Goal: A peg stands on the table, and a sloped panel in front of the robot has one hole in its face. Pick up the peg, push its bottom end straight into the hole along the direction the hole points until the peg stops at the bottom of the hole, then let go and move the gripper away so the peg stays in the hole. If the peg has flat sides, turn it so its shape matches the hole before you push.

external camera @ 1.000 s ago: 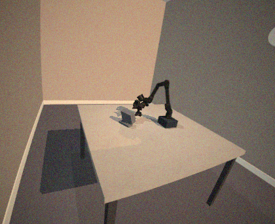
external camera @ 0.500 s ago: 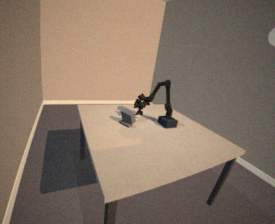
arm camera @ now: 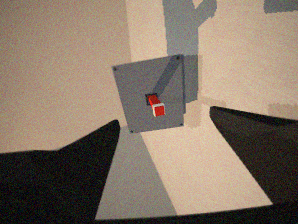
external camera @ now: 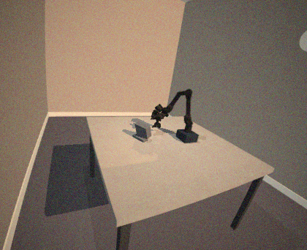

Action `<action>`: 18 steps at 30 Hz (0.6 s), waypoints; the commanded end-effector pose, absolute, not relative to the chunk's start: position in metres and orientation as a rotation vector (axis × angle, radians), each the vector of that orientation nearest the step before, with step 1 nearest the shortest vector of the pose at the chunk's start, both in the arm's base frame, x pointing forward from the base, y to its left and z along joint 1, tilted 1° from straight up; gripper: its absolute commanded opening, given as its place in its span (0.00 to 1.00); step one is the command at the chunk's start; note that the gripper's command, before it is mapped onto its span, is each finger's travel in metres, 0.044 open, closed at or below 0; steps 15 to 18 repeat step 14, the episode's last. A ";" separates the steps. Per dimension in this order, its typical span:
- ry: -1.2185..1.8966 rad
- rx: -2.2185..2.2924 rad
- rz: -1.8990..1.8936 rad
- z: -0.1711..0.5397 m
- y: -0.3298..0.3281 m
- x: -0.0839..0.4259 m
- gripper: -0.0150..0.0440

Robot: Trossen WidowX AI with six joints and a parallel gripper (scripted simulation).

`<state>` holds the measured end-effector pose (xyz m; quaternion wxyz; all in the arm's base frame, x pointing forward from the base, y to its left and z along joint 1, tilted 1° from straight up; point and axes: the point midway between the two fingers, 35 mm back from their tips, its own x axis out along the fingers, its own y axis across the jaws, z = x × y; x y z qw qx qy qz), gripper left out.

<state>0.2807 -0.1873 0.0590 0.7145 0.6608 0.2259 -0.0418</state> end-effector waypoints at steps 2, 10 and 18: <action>0.495 1.459 -0.086 0.062 -0.189 0.274 1.00; 0.490 1.461 -0.085 0.065 -0.191 0.267 1.00; 0.490 1.462 -0.085 0.067 -0.192 0.263 1.00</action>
